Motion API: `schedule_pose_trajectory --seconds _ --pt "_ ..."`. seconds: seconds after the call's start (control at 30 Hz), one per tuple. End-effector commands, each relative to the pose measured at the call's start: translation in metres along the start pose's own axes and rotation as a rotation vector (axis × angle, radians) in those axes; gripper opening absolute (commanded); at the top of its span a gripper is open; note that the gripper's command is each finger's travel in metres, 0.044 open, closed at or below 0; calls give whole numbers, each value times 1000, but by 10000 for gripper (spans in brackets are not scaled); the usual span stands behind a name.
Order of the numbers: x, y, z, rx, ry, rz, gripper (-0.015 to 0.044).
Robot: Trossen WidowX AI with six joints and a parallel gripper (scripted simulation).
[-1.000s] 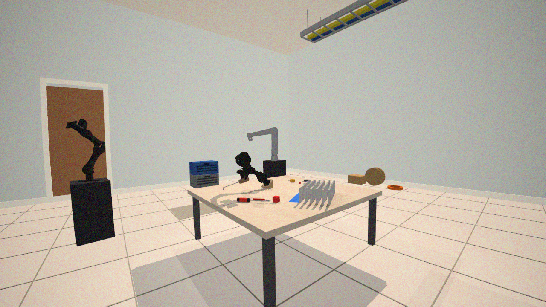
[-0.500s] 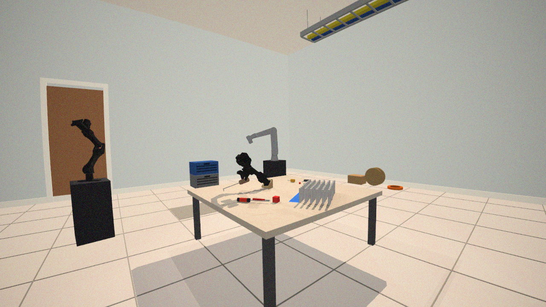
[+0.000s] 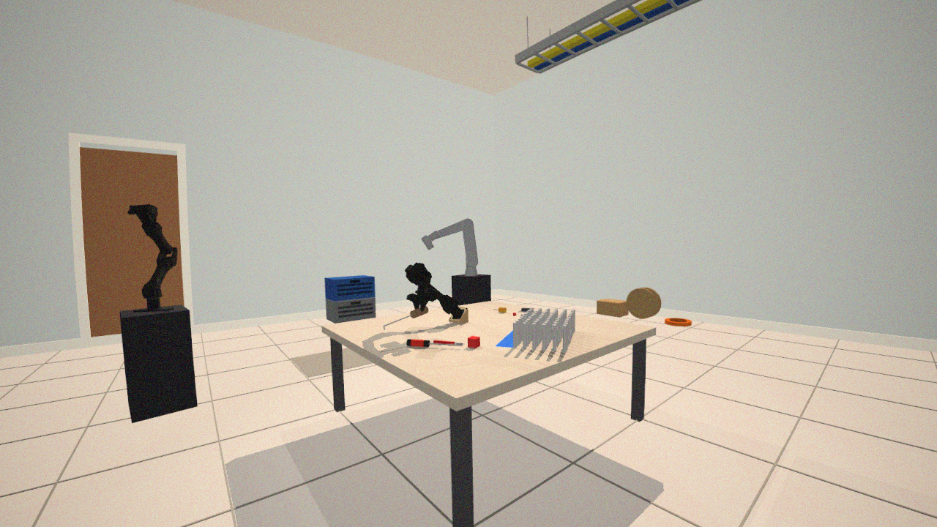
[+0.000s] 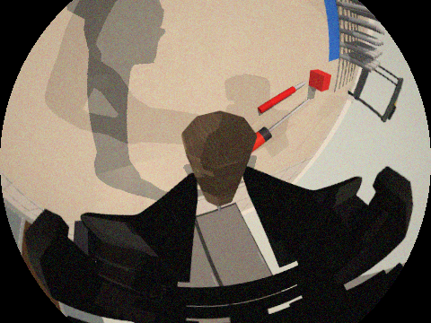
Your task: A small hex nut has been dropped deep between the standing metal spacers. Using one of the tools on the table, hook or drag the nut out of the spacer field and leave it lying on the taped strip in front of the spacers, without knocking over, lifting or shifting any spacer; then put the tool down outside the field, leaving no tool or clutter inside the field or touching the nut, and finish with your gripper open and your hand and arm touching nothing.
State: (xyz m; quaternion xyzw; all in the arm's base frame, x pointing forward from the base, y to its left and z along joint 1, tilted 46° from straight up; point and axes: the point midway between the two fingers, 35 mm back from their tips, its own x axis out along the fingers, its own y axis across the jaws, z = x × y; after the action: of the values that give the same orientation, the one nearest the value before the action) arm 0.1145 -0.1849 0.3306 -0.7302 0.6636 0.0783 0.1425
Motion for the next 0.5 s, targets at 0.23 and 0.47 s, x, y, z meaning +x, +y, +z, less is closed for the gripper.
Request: schedule_pose_trajectory --seconds 0.23,0.47 --pt "5 0 3 -1 -5 -2 0" --pt "7 0 4 1 -7 -3 0"
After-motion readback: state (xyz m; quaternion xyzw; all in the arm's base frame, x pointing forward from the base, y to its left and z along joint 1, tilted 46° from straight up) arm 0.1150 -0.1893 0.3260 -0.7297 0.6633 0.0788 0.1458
